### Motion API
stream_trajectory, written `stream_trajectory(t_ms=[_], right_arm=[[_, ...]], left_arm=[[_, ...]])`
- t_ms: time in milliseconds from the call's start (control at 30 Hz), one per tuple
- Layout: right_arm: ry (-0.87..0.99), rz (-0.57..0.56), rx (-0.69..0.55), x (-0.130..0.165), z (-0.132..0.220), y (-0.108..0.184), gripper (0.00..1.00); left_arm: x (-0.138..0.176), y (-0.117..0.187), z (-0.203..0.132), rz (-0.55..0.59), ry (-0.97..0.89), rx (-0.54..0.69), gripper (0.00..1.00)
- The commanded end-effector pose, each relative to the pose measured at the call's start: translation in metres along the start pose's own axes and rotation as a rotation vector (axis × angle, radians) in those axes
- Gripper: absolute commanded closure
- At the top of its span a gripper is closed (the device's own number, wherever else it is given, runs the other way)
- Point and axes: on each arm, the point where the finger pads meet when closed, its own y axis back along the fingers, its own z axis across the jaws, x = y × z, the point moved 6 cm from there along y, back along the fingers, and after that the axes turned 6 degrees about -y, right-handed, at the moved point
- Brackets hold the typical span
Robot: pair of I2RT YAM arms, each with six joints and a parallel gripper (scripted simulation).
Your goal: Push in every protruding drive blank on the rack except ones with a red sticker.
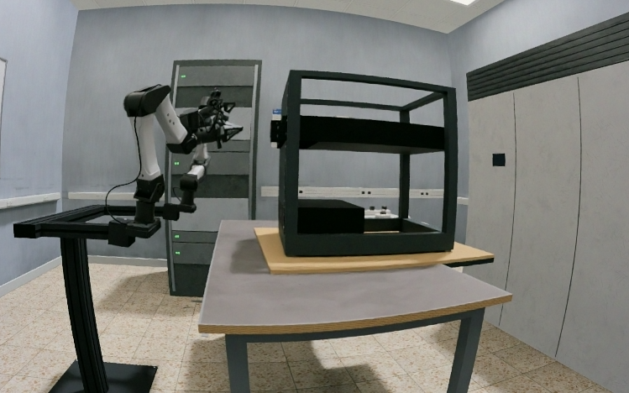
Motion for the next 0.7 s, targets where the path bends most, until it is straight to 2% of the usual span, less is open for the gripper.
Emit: stream_trajectory(t_ms=[0, 100, 433, 667], right_arm=[[-0.302, -0.105, 0.063, -0.008, 0.009, -0.012, 1.00], [-0.334, -0.109, 0.078, -0.006, 0.006, -0.014, 1.00], [-0.640, -0.144, 0.211, 0.015, -0.008, -0.032, 1.00], [-0.696, -0.157, 0.227, 0.016, -0.008, -0.036, 1.00]], left_arm=[[0.003, 0.010, 0.035, 0.063, -0.061, 0.074, 0.00], [0.003, 0.010, 0.040, 0.064, -0.063, 0.097, 0.00], [0.028, -0.010, 0.117, 0.036, -0.001, 0.329, 0.00], [0.040, -0.023, 0.136, 0.020, 0.045, 0.389, 0.00]])
